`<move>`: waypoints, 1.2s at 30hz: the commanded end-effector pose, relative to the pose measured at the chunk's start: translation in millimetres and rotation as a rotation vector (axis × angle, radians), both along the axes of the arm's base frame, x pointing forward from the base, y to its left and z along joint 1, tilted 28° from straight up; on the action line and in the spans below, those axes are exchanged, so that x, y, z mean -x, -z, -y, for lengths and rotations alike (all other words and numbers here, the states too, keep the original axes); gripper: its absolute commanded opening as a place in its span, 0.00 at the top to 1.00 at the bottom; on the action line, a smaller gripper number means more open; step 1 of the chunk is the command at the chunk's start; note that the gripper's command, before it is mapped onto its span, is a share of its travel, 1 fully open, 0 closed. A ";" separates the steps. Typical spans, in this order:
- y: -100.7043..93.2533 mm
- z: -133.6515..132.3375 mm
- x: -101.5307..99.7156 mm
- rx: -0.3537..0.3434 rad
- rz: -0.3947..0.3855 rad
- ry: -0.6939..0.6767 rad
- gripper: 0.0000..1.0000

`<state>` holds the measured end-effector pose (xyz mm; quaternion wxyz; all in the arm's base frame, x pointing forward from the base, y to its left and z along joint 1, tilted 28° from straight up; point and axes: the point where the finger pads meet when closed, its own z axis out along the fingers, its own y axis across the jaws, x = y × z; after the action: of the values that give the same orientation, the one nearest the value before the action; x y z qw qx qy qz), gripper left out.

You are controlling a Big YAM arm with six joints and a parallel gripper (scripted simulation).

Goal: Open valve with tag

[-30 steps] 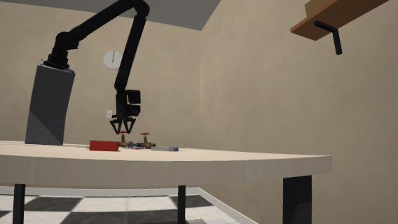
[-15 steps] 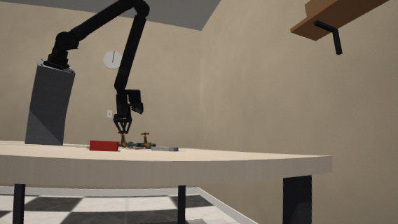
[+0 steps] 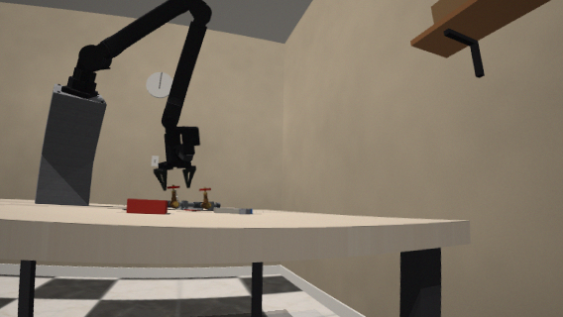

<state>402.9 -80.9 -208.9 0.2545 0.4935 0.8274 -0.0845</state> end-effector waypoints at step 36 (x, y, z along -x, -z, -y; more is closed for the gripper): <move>2.6 0.0 8.1 -0.141 0.154 0.425 1.00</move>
<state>391.3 -83.0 -212.2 0.2535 0.6744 0.6920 -0.0448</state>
